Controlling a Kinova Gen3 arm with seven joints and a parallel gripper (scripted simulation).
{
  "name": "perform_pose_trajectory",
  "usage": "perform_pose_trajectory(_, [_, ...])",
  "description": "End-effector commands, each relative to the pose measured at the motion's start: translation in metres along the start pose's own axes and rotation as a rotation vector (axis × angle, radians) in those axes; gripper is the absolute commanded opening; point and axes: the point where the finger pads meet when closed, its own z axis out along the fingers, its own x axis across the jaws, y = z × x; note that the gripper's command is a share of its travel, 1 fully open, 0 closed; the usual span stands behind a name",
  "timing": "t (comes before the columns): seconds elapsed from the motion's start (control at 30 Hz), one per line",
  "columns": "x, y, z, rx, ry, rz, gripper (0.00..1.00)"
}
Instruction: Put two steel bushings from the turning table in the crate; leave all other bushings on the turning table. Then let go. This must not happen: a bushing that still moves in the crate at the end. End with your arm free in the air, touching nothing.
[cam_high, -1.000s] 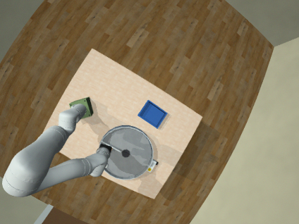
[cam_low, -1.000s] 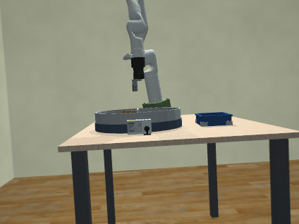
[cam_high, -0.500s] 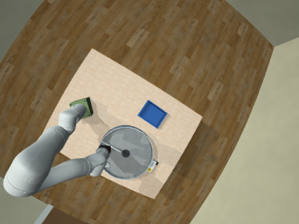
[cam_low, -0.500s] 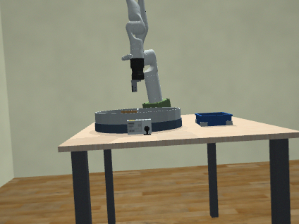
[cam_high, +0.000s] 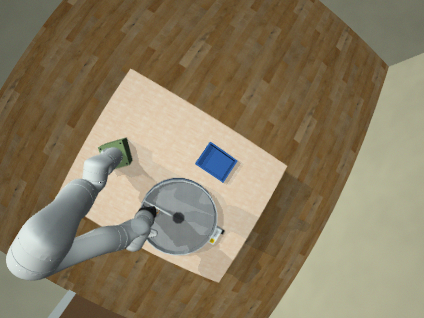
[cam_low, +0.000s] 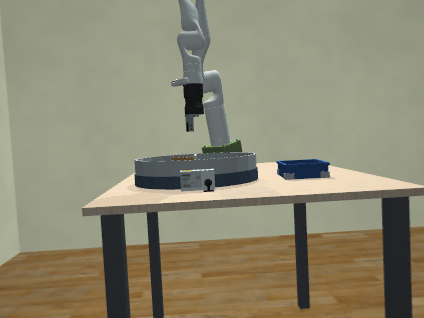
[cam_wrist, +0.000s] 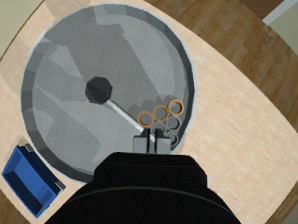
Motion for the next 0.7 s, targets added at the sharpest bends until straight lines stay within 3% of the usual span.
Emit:
perform_pose_trajectory(0.0, [0.0027,-0.0015,0.0031,-0.011,-0.001,-0.106,0.27])
perform_pose_trajectory(0.4, [0.0027,-0.0015,0.0031,-0.011,-0.001,-0.106,0.27])
perform_pose_trajectory(0.57, [0.0029,-0.0055,0.0081,-0.011,-0.003,-0.357,0.27])
perform_pose_trajectory(0.67, [0.0029,-0.0055,0.0081,-0.011,-0.003,-0.357,0.27])
